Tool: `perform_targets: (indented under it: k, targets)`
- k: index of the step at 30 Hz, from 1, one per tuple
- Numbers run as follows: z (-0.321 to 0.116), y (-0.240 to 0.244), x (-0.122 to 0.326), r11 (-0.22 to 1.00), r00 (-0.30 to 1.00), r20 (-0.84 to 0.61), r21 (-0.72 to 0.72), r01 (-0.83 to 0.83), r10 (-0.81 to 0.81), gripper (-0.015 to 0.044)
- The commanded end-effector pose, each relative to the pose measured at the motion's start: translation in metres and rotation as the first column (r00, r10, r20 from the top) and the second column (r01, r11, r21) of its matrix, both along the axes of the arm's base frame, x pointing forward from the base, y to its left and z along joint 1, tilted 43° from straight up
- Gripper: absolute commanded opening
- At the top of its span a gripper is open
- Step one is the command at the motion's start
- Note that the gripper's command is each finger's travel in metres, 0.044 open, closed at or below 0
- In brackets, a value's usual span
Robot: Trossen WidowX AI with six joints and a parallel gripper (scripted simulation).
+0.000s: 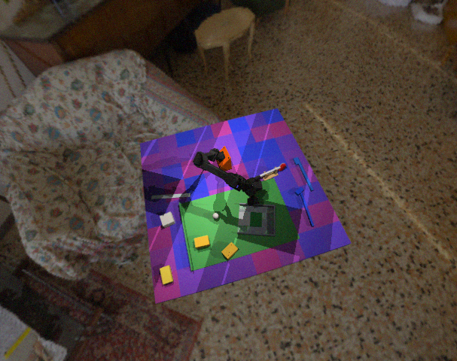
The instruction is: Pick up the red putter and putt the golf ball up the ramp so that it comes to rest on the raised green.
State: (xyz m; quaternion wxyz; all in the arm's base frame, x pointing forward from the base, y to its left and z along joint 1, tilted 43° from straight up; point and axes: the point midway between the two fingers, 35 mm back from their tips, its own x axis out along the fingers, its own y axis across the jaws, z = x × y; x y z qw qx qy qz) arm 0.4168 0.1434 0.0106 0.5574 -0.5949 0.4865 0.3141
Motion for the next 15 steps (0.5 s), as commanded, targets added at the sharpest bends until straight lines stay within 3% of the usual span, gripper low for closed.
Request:
perform_targets:
  k: [1,10,15]
  targets:
    - [-0.041,0.024,-0.039,0.998,0.993,-0.115,-0.041,-0.043,0.038,0.0440]
    - [-0.127,0.051,-0.162,0.959,0.922,-0.375,-0.215,-0.184,0.093,0.0440]
    - [-0.133,0.050,-0.172,0.953,0.915,-0.392,-0.232,-0.197,0.093,0.0440]
